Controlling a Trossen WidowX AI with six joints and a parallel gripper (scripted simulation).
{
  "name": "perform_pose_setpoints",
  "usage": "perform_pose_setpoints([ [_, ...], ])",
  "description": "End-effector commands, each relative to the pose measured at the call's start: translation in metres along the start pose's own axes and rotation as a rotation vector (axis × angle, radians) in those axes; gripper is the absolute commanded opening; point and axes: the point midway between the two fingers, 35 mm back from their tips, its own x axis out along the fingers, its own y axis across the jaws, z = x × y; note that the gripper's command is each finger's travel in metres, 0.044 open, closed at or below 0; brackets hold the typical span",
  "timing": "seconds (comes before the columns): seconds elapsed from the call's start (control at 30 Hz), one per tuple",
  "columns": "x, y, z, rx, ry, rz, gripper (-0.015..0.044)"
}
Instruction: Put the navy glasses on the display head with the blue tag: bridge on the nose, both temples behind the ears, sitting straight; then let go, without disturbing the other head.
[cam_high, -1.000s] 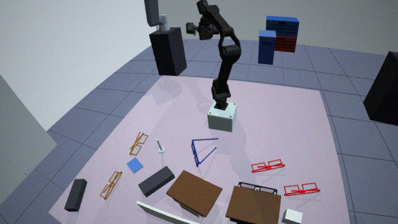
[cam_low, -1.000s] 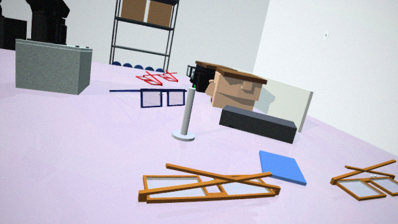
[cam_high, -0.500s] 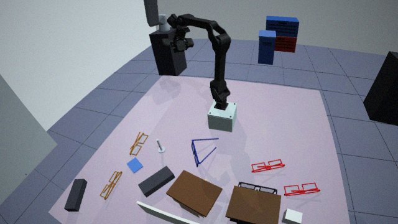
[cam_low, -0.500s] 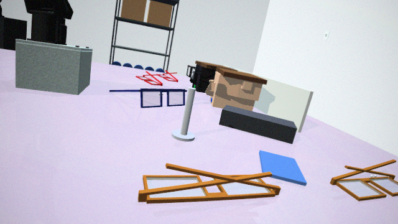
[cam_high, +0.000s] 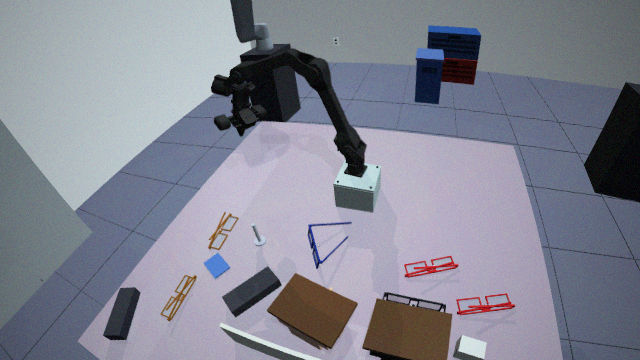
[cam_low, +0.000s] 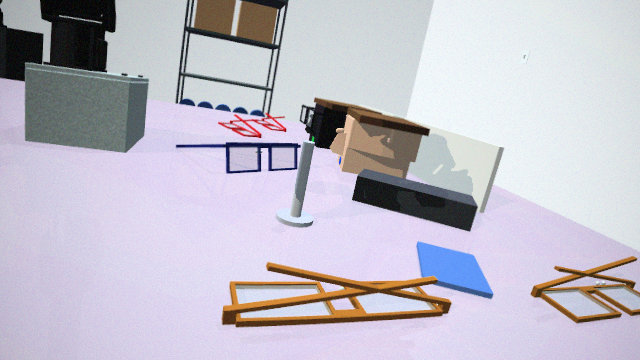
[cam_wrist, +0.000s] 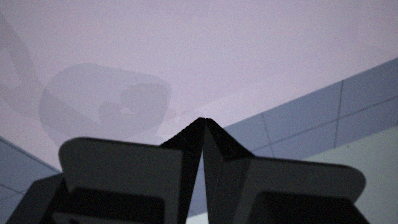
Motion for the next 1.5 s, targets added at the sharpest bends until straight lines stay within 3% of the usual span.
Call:
perform_pose_setpoints([
  [0.0,0.034,-0.048,0.034,-0.081,-0.080,0.005,0.0000],
  [0.33,0.122,-0.126,0.145,-0.305,-0.256,0.112,0.0000],
  [1.47,0.159,-0.122,0.155,-0.309,-0.259,0.114,0.0000],
])
